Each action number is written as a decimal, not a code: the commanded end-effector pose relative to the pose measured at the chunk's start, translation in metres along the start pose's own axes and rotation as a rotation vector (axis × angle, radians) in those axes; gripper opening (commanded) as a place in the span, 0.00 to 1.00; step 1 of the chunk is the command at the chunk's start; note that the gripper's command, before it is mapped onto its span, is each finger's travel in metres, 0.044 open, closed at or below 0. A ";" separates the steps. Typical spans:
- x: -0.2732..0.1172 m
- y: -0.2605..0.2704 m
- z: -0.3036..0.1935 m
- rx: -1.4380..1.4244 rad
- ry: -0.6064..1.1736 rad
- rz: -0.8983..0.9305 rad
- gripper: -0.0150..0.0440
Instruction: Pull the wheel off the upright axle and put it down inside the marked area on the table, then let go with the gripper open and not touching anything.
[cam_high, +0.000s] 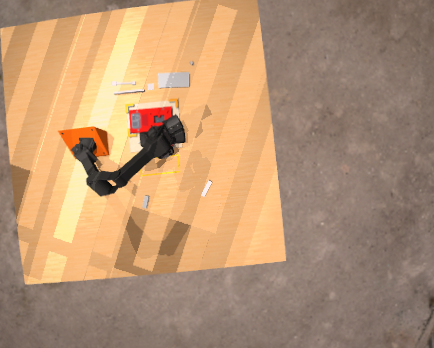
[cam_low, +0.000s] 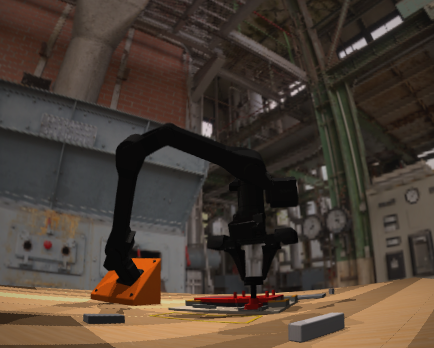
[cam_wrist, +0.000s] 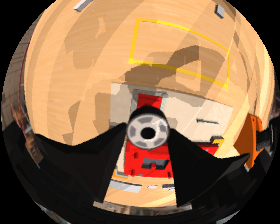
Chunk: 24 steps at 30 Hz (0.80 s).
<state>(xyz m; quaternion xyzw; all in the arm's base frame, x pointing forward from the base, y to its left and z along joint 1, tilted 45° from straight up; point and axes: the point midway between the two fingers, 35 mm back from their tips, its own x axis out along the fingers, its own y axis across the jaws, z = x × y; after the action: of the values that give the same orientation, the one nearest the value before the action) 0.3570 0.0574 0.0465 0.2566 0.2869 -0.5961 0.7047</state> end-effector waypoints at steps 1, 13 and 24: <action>-0.002 0.000 0.000 0.007 0.003 0.000 0.25; -0.006 0.000 0.000 0.006 0.002 -0.001 0.25; -0.021 0.000 0.000 0.005 0.003 -0.001 0.25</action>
<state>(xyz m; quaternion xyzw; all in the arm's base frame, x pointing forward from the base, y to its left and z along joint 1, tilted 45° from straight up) 0.3545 0.0656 0.0559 0.2548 0.2872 -0.5974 0.7041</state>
